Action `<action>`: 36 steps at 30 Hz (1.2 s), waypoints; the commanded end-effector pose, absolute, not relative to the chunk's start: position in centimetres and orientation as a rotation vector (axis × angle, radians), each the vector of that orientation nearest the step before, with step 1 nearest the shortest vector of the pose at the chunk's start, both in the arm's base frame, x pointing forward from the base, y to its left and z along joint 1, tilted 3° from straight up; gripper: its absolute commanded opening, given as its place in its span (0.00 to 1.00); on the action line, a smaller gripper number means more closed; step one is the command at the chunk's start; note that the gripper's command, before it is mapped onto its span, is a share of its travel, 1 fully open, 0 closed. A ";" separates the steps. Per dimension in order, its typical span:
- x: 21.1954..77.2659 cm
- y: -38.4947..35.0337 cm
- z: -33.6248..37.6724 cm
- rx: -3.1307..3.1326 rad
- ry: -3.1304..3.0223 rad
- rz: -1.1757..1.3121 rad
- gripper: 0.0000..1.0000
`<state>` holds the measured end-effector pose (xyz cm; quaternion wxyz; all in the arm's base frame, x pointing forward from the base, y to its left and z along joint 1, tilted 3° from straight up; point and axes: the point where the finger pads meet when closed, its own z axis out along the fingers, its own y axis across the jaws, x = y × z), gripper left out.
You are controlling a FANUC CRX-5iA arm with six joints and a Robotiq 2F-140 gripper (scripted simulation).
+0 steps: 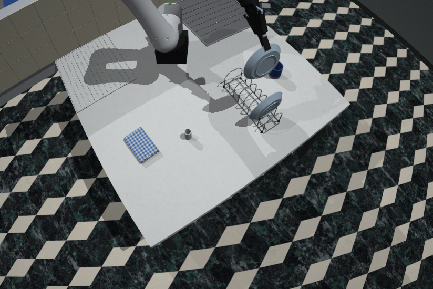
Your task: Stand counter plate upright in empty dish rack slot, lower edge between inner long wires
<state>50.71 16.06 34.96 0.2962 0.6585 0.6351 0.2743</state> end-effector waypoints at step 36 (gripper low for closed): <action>50.9 16.4 35.1 1.719 1.718 0.735 0.10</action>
